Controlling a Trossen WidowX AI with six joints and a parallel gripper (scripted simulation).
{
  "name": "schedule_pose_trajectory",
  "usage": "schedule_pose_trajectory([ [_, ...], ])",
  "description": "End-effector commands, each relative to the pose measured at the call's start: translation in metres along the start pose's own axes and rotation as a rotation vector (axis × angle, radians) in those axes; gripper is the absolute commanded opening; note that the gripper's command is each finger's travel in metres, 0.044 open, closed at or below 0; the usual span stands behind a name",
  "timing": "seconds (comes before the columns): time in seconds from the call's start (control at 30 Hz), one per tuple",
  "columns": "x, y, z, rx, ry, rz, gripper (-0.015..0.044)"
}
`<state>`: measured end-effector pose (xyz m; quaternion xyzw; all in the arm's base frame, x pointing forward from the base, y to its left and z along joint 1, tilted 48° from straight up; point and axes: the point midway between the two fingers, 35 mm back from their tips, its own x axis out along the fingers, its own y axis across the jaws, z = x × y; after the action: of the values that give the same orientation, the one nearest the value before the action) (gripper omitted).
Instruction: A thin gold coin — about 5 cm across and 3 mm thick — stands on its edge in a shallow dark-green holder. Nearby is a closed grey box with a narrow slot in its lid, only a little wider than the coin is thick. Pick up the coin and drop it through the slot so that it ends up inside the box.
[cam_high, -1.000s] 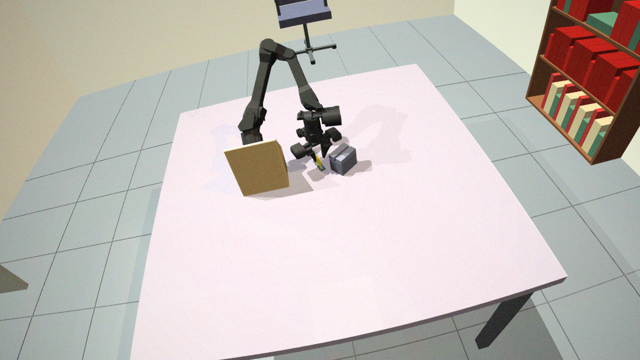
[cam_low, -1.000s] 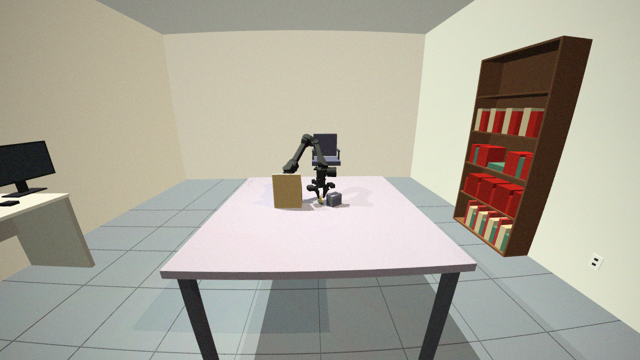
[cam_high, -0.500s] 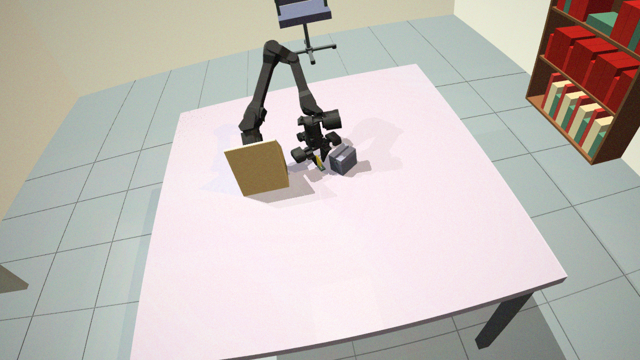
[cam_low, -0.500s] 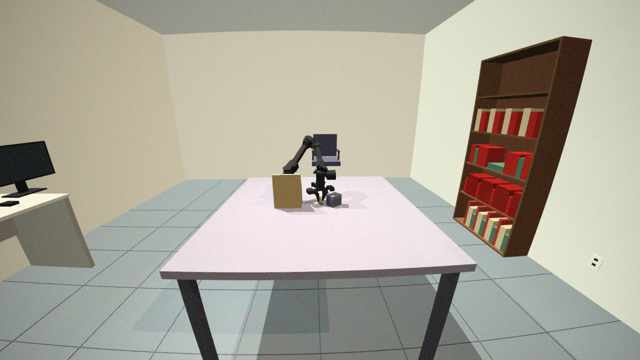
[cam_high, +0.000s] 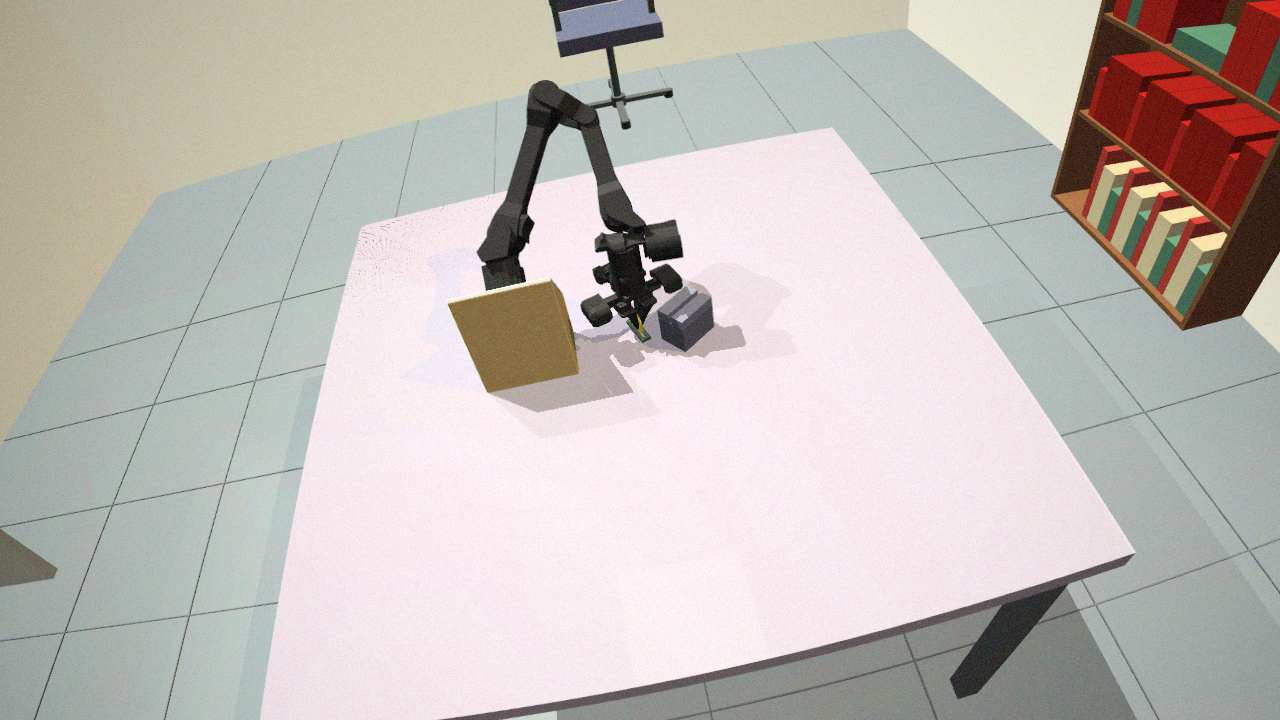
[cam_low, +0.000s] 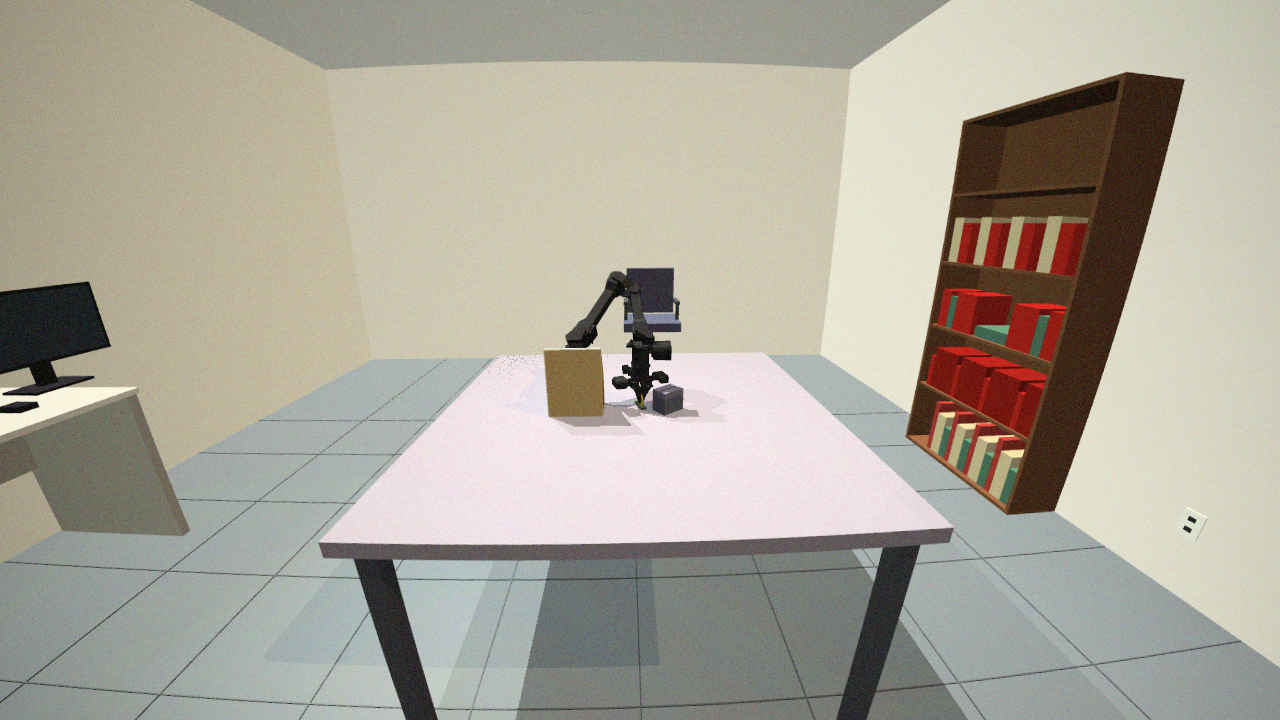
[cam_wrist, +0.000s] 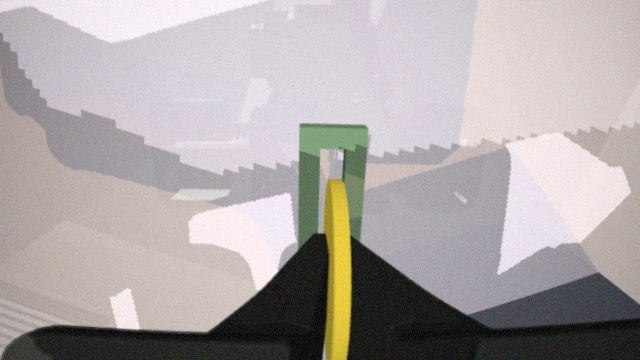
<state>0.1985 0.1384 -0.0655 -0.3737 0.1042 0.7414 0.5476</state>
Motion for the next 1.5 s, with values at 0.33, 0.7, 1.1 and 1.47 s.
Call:
schedule_pose_trajectory([
  [0.33, -0.025, -0.003, -0.004, 0.004, 0.006, -0.001, 0.0],
  [0.7, -0.051, -0.004, -0.006, 0.004, 0.01, 0.001, 0.0],
  [1.1, -0.081, -0.002, -0.003, 0.003, 0.004, 0.0, 0.0],
  [1.47, -0.095, 0.0, -0.001, 0.088, -0.001, -0.001, 0.0],
])
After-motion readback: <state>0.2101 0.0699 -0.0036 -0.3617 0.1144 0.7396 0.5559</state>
